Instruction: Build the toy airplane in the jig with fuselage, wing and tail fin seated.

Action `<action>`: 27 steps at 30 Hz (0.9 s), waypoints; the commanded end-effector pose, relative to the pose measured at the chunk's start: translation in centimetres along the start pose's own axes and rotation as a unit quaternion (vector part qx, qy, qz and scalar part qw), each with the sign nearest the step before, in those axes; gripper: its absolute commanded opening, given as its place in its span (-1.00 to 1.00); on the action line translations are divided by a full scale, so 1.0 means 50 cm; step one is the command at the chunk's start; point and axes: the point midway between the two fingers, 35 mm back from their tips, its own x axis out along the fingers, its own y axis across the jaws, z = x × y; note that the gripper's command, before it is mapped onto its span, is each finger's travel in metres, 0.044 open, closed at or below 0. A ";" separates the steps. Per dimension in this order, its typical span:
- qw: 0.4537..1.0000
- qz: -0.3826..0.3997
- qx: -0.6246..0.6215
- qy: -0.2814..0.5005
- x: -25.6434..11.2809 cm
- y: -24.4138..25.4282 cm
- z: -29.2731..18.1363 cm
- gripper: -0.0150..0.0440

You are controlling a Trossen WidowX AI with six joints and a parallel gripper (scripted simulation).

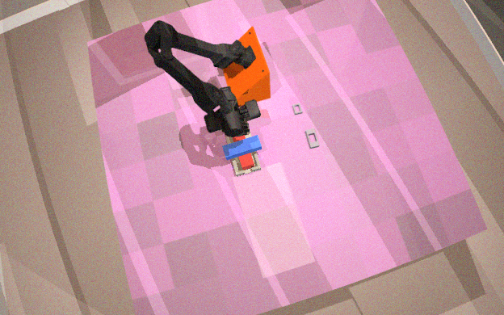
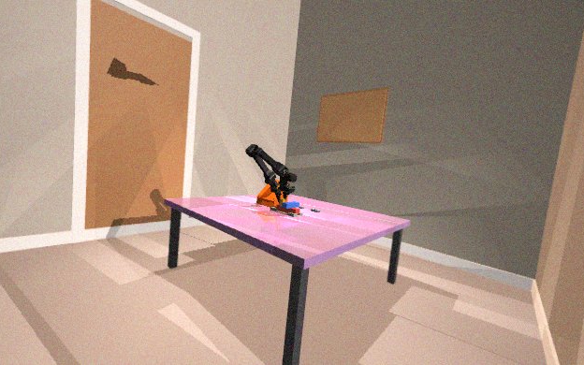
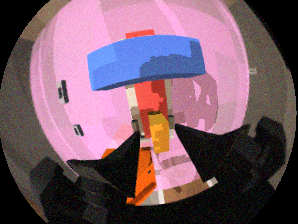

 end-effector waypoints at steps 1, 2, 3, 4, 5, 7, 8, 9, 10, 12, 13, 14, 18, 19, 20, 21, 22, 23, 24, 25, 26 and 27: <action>1.000 0.005 0.001 -0.004 -0.057 0.005 0.011 0.39; 1.000 0.005 0.001 -0.004 -0.083 0.006 0.012 0.39; 1.000 0.004 0.000 -0.003 -0.111 0.006 0.011 0.39; 1.000 0.003 0.000 -0.003 -0.138 0.005 0.008 0.39; 1.000 0.001 -0.001 -0.003 -0.160 0.004 0.005 0.39; 1.000 -0.001 -0.001 -0.002 -0.177 0.002 0.002 0.39; 1.000 -0.001 -0.001 -0.002 -0.177 0.005 0.005 0.39; 1.000 -0.001 -0.001 -0.003 -0.177 0.008 0.008 0.39; 1.000 -0.001 -0.001 -0.003 -0.177 0.008 0.008 0.39; 1.000 -0.001 -0.001 -0.003 -0.177 0.008 0.008 0.39; 1.000 -0.001 -0.001 -0.003 -0.177 0.008 0.008 0.39; 1.000 -0.001 -0.001 -0.003 -0.177 0.008 0.008 0.39; 1.000 -0.001 -0.001 -0.003 -0.177 0.007 0.010 0.39; 1.000 -0.001 -0.001 -0.003 -0.177 0.007 0.010 0.39; 1.000 -0.001 -0.001 -0.003 -0.177 0.007 0.010 0.39; 1.000 -0.001 -0.001 -0.003 -0.177 0.007 0.010 0.39; 1.000 -0.001 -0.001 -0.003 -0.177 0.007 0.010 0.39; 1.000 -0.001 -0.001 -0.003 -0.177 0.007 0.010 0.39; 1.000 -0.001 -0.001 -0.003 -0.177 0.007 0.010 0.39; 1.000 -0.001 -0.001 -0.003 -0.177 0.007 0.010 0.39; 1.000 -0.001 -0.001 -0.003 -0.177 0.007 0.010 0.39; 1.000 -0.001 -0.001 -0.003 -0.177 0.007 0.010 0.39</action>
